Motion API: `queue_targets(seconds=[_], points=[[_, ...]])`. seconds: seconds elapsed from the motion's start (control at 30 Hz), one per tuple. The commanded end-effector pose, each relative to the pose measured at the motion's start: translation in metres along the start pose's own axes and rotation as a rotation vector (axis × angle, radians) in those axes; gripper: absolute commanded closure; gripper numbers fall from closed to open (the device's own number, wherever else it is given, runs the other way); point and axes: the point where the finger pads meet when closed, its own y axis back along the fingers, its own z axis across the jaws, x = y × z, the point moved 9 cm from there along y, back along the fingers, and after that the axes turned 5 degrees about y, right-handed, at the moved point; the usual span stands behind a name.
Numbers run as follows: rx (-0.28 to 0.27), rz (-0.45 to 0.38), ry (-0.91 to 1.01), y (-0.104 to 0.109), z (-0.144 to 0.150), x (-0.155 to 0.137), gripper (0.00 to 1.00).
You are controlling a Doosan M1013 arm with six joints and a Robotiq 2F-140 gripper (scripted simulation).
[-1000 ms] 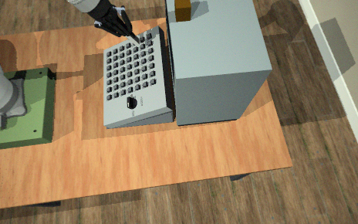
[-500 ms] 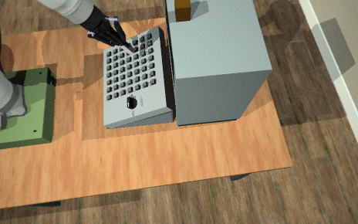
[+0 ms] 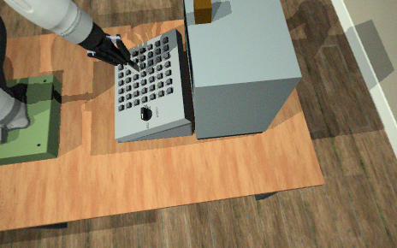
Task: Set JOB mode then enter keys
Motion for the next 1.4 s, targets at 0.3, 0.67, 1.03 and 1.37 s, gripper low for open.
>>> queue_targets(seconds=[0.3, 0.67, 1.03, 1.37], points=[[0.001, 0.0, -0.001, -0.017, 0.0, 0.0, 1.0], [0.001, 0.0, -0.001, -0.02, 0.0, 0.0, 1.0], [0.001, 0.0, -0.001, -0.02, 0.0, 0.0, 1.0], [0.001, 0.0, -0.001, -0.021, 0.0, 0.0, 1.0]])
